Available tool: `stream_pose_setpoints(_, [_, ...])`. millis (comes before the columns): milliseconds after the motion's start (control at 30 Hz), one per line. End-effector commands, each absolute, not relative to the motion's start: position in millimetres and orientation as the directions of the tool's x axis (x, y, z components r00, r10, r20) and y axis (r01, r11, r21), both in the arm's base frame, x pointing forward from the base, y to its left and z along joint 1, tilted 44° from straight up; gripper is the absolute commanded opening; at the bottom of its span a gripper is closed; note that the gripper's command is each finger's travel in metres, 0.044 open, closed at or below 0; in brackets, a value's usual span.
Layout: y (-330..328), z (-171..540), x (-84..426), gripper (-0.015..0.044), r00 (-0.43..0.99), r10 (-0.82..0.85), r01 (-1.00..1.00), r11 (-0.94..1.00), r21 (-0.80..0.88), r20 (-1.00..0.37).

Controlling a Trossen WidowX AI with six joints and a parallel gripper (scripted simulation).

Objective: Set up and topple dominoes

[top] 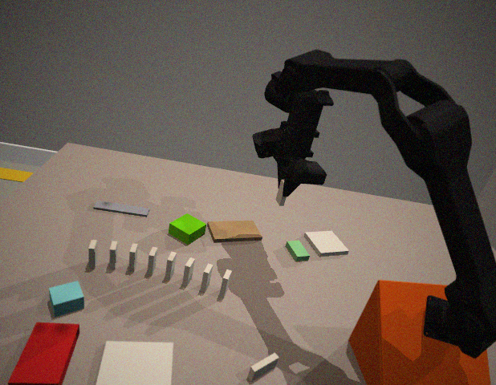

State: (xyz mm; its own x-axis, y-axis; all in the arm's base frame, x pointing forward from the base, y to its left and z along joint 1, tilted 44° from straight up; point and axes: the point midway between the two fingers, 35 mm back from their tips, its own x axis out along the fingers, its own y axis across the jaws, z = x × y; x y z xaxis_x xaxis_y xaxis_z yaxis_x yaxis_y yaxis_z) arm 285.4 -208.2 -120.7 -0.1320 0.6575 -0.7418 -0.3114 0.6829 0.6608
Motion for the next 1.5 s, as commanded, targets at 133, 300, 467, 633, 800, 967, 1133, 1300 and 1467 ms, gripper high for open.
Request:
stream_pose_setpoints(133, [-135.8,-58.9,320.6,0.0107,-0.131,0.66,-0.04,0.742,0.67,-0.739])
stream_pose_setpoints(300, [-84.4,-19.0,330.9,0.0107,-0.13,0.667,0.174,0.743,0.646,-0.733])
stream_pose_setpoints(467, [-82.6,-17.7,331.0,0.0107,-0.13,0.668,0.181,0.743,0.645,-0.733])
stream_pose_setpoints(633, [-82.0,-18.6,331.0,0.0107,-0.131,0.667,0.181,0.743,0.644,-0.733])
stream_pose_setpoints(800, [-64.4,-40.9,328.5,0.0107,-0.153,0.658,0.175,0.752,0.635,-0.738])
stream_pose_setpoints(967, [-45.1,-63.4,326.1,0.0107,-0.157,0.655,0.174,0.755,0.632,-0.74])
stream_pose_setpoints(1133, [-25.8,-83.6,323.6,0.0107,-0.146,0.659,0.177,0.751,0.636,-0.738])
stream_pose_setpoints(1300, [-6.4,-102.0,318.6,0.0107,-0.136,0.666,0.179,0.745,0.643,-0.733])
stream_pose_setpoints(1467, [6.8,-113.7,313.8,0.0107,-0.13,0.672,0.181,0.739,0.649,-0.729])
